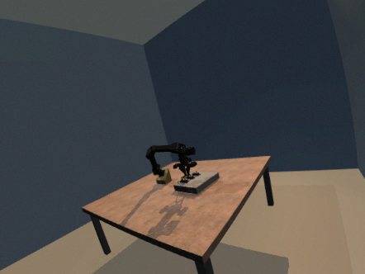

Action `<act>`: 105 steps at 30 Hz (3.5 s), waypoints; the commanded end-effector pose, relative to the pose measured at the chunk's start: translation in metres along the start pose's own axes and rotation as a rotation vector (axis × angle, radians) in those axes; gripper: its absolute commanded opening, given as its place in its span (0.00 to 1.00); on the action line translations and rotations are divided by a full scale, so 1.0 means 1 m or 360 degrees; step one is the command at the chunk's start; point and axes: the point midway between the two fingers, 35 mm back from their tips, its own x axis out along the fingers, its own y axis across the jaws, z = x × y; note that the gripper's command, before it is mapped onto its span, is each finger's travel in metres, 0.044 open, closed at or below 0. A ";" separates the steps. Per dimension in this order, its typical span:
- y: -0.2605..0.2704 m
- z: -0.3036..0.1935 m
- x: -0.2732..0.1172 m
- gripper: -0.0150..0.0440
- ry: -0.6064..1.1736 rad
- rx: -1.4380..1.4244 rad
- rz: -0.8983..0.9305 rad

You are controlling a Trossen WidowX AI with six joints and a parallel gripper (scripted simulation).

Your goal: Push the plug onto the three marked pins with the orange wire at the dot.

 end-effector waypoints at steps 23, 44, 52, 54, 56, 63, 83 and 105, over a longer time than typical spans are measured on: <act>0.063 0.051 -0.013 0.25 -0.0026 0.1095 0.0019; 0.126 0.083 -0.011 0.25 -0.0014 0.2023 0.0032; 0.151 0.092 -0.006 0.25 -0.0002 0.2377 0.0032; 0.158 0.093 -0.005 0.25 0.0001 0.2466 0.0032; 0.164 0.095 -0.004 0.25 0.0005 0.2555 0.0031; 0.184 0.100 0.002 0.25 0.0016 0.2827 0.0025; 0.168 0.096 0.040 0.25 0.0017 0.2846 0.0021; 0.148 0.091 0.040 0.25 0.0017 0.2848 0.0020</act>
